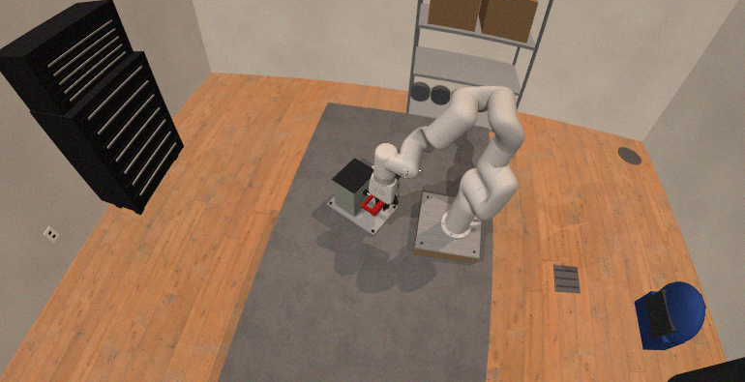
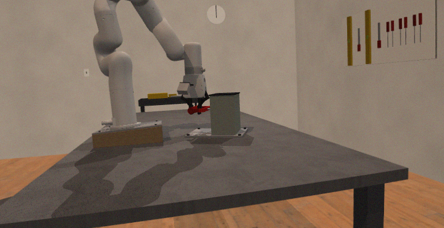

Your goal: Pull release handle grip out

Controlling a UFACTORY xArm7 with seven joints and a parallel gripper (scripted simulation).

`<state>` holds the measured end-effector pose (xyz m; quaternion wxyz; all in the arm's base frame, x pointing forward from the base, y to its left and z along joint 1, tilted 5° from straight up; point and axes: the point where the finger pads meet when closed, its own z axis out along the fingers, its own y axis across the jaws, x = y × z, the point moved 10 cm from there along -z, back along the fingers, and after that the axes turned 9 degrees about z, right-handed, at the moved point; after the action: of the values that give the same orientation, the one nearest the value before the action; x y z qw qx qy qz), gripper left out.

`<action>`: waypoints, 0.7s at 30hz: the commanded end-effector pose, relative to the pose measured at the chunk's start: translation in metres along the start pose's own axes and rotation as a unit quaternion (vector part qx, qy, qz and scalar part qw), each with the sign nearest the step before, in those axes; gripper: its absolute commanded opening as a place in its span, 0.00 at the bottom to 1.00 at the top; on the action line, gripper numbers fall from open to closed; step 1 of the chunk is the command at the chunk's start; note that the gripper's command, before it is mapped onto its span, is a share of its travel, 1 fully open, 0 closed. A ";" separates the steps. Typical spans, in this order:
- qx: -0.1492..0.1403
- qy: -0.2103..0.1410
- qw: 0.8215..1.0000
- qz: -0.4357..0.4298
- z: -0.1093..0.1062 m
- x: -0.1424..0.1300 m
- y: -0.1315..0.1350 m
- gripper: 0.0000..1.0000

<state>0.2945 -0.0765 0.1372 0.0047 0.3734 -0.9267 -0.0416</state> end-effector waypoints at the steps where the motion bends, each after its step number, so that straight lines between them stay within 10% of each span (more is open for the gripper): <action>1: 0.001 -0.001 1.000 0.000 -0.001 -0.001 -0.001 0.00; 21: 0.001 -0.001 1.000 0.000 -0.001 0.002 0.013 0.00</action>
<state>0.2892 -0.0726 0.1381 0.0037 0.3729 -0.9270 -0.0409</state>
